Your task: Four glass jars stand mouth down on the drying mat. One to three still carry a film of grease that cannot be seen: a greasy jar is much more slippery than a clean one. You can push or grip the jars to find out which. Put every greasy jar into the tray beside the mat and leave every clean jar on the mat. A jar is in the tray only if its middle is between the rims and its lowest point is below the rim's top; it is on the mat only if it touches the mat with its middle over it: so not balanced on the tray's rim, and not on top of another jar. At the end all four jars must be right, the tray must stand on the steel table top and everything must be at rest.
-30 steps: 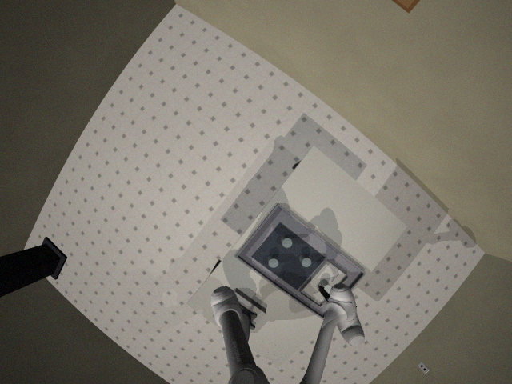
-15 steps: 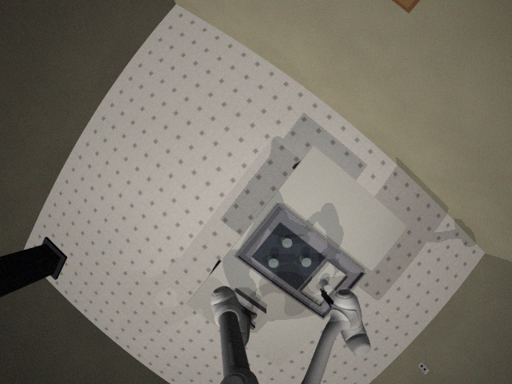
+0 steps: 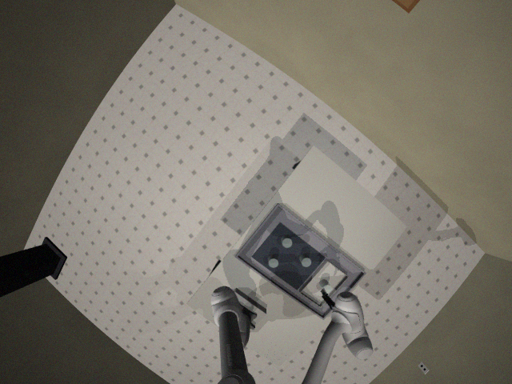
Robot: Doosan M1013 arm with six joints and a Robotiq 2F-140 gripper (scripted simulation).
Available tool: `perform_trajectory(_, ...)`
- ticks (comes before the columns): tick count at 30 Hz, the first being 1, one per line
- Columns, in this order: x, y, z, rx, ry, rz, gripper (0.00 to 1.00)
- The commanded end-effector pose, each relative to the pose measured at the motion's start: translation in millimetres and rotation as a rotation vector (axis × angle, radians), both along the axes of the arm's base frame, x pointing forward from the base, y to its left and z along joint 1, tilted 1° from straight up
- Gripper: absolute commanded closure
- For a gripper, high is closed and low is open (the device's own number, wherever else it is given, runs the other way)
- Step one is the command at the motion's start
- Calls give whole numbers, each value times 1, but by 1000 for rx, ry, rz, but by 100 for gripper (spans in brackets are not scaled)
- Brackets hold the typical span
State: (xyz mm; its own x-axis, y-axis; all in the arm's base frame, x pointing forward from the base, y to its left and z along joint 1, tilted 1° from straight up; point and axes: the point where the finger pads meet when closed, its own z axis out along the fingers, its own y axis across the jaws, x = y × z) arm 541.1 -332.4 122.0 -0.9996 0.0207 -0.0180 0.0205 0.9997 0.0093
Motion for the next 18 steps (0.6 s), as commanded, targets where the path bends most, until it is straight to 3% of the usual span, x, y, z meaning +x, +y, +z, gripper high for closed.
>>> perform_trajectory(1, 0, 0, 0, 0, 0, 0, 0)
perform_trajectory(3, 0, 0, 0, 0, 0, 0, 0)
perform_trajectory(13, 18, 80, 1, 0, 0, 0, 0)
perform_trajectory(15, 18, 80, 1, 0, 0, 0, 0)
perform_trajectory(18, 24, 104, 1, 0, 0, 0, 0)
